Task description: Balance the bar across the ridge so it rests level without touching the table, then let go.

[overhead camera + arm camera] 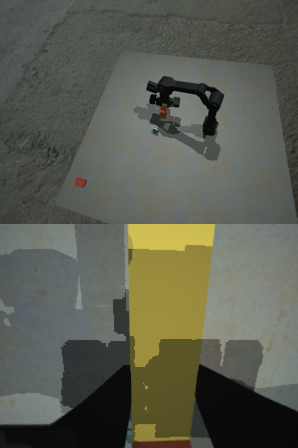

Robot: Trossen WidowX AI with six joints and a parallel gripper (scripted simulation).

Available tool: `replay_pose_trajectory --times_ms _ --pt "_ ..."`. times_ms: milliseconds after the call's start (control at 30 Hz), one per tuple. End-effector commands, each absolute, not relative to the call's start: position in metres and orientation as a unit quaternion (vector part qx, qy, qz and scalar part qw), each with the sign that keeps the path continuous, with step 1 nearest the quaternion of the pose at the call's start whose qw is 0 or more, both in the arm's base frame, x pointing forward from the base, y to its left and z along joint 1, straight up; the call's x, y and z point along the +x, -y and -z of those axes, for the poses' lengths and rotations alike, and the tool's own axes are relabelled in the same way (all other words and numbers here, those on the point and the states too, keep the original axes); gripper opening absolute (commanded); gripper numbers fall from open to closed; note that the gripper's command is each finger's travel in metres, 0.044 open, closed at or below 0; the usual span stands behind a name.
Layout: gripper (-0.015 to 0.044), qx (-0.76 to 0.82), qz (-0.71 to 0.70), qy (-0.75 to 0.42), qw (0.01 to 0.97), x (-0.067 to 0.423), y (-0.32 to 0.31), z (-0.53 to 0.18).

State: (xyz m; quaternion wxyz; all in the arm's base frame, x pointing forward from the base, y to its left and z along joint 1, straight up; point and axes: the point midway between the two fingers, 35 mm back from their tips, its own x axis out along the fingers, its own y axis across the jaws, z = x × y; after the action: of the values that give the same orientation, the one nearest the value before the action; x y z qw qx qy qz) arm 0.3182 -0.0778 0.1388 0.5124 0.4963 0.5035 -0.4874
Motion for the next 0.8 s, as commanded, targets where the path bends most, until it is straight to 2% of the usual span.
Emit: replay_pose_trajectory --times_ms 0,200,767 --pt "0.0 0.499 0.487 -0.497 0.517 0.317 0.078 -0.154" --pt "0.0 0.5 0.488 -0.496 0.516 0.317 0.076 -0.16" --pt "0.0 0.534 0.517 -0.464 0.481 0.338 0.016 -0.162"
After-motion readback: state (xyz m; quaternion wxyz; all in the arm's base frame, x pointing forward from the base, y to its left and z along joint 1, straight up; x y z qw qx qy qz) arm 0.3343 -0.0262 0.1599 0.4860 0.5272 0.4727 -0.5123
